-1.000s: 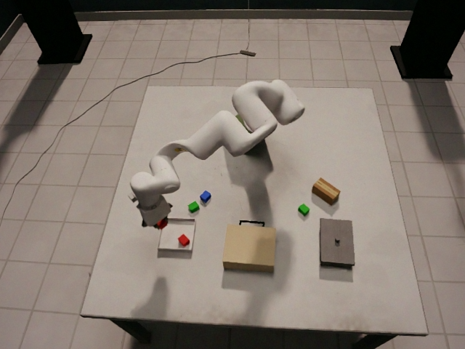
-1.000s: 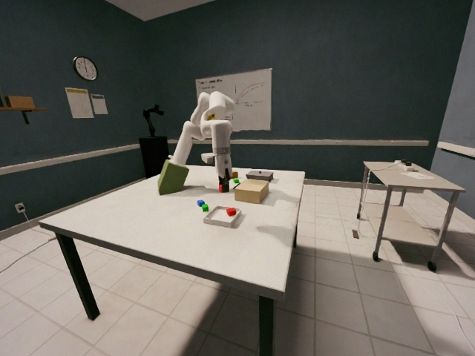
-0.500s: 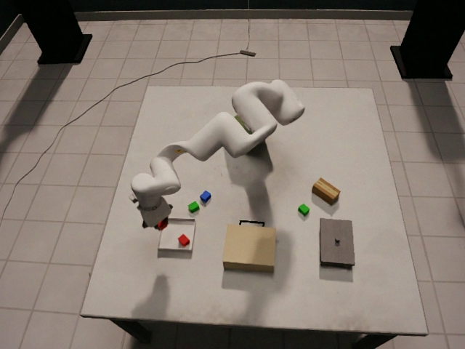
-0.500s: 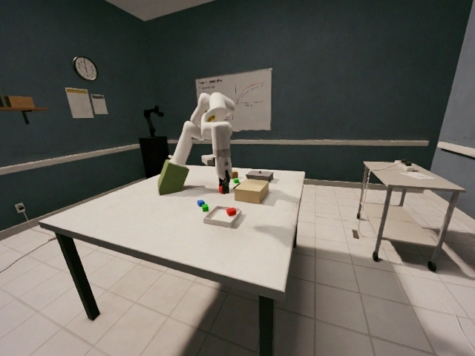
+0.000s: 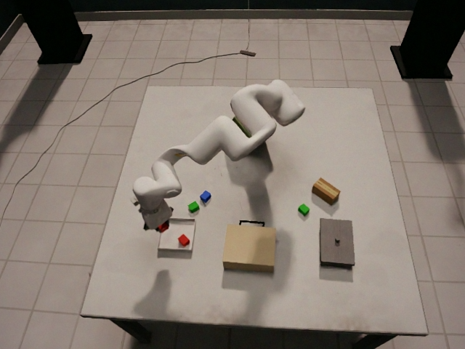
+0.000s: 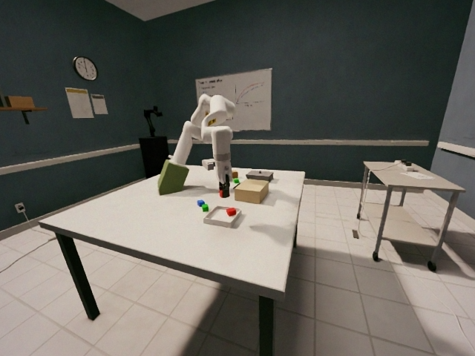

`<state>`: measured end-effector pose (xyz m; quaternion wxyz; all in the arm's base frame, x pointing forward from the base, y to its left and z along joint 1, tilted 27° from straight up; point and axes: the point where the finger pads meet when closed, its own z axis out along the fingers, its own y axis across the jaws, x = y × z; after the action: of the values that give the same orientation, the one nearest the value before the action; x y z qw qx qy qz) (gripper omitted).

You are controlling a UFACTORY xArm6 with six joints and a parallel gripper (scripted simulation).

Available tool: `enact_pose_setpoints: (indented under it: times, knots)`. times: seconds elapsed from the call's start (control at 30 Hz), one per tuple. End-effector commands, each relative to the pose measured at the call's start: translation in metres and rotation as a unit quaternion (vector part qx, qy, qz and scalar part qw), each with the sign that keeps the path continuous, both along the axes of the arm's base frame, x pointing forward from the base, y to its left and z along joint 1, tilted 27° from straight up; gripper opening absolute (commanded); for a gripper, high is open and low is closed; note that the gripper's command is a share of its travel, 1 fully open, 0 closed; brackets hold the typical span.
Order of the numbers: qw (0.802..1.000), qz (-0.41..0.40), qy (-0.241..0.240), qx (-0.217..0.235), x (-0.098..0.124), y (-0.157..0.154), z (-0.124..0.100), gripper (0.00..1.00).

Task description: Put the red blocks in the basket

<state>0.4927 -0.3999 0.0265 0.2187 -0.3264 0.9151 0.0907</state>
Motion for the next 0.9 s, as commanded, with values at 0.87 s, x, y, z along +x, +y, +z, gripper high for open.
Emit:
enact_pose_setpoints:
  times: [0.87]
  knots:
    - [1.0, -0.001, -0.002, -0.002, 0.023, 0.017, -0.055, 0.0]
